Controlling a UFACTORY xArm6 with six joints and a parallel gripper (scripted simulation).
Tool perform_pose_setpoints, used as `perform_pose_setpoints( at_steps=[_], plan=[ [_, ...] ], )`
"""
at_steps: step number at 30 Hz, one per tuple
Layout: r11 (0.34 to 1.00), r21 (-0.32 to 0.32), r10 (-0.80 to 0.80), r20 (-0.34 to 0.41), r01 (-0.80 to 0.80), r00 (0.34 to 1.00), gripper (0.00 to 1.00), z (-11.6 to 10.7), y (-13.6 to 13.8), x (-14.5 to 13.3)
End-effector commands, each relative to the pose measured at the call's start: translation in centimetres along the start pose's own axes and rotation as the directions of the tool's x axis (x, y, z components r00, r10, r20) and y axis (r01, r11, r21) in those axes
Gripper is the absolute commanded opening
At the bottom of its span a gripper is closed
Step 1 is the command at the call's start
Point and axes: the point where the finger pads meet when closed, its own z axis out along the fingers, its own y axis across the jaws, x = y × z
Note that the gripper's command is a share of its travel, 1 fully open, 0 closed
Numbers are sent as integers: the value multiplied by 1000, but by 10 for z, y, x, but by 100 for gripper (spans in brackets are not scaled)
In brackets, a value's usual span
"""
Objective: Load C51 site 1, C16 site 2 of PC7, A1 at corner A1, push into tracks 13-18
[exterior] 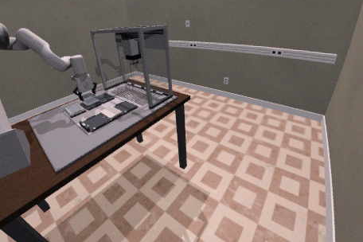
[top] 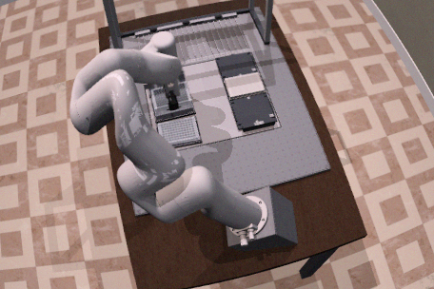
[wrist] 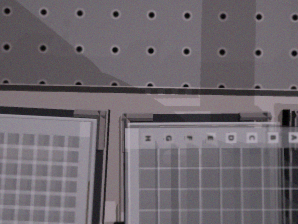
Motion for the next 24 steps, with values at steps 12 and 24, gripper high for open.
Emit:
perform_pose_setpoints(
  at_steps=[12,24],
  plan=[
    [1000,-4,-1,0,1,1000,0,-22,1,0],
    [1000,-4,-1,0,1,1000,0,-38,1,0]
  ],
)
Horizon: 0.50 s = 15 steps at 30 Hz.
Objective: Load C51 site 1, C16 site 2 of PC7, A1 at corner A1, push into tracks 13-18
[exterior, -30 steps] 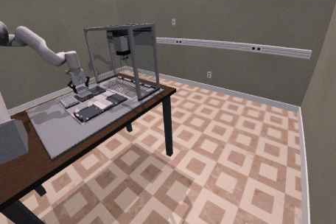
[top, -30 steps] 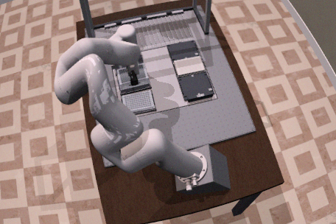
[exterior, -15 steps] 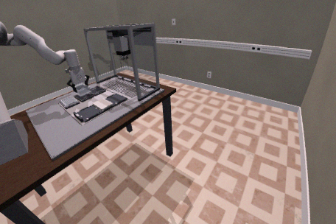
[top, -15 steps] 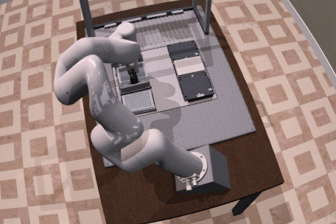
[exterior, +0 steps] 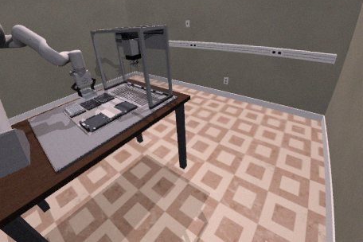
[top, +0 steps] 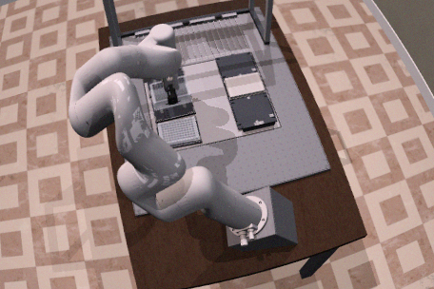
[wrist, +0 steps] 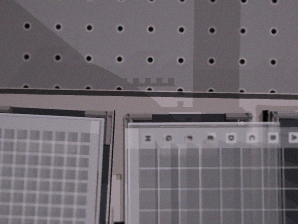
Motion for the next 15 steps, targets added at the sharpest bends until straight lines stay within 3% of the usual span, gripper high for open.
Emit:
perform_pose_setpoints(
  at_steps=[1,15],
  plan=[
    [1000,-4,-1,0,1,1000,0,-8,1,0],
    [1000,-4,-1,0,1,1000,0,-28,1,0]
  ],
)
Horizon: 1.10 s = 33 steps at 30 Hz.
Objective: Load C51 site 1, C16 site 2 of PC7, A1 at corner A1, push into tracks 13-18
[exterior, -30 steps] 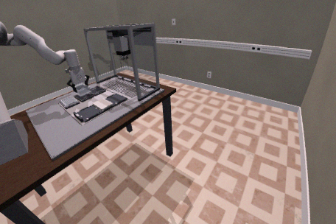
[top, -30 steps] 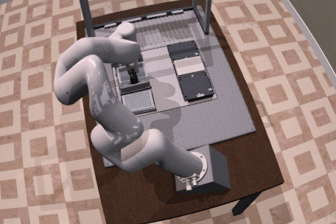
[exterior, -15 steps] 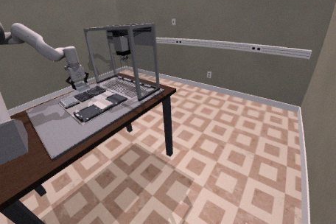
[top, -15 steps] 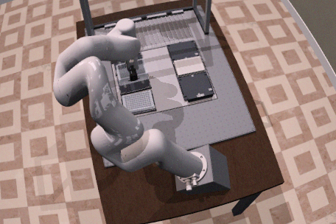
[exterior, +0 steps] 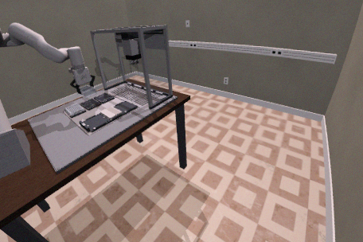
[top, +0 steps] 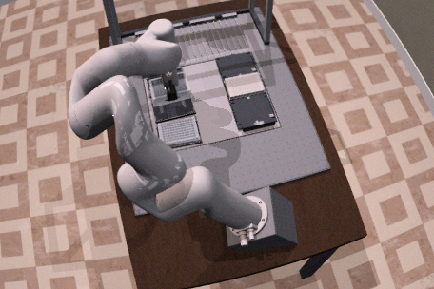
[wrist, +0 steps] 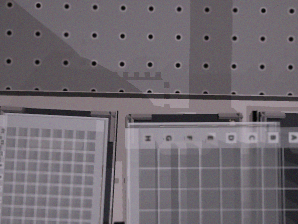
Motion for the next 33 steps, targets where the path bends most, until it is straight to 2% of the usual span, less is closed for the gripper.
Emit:
perform_pose_setpoints(
  at_steps=[1,33],
  plan=[
    [1000,-4,-1,0,1,1000,0,-8,1,0],
    [1000,-4,-1,1,1,1000,0,-55,1,0]
  ],
)
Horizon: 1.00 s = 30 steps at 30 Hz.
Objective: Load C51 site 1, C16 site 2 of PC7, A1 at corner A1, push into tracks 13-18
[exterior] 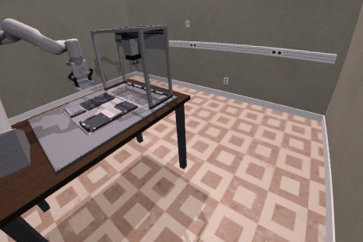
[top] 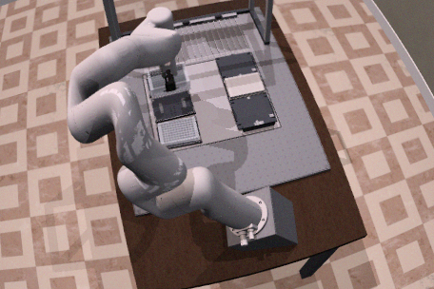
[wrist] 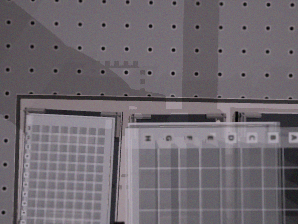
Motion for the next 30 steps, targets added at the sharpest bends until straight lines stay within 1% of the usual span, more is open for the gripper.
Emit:
perform_pose_setpoints(
  at_steps=[1,11,14,18,25,27,30],
  plan=[
    [1000,-4,-1,1,1,1000,0,-8,1,0],
    [1000,-4,-1,1,1,1000,0,-8,1,0],
    [995,-4,99,0,-99,995,0,-8,-4,-14],
    [973,-4,230,0,-230,973,0,-8,-11,-33],
    [894,-4,449,-1,-449,894,0,-7,-23,-66],
    [894,-4,449,-1,-449,894,0,-7,-23,-66],
    [844,-4,536,-1,-536,844,0,-7,-28,-80]
  ],
)
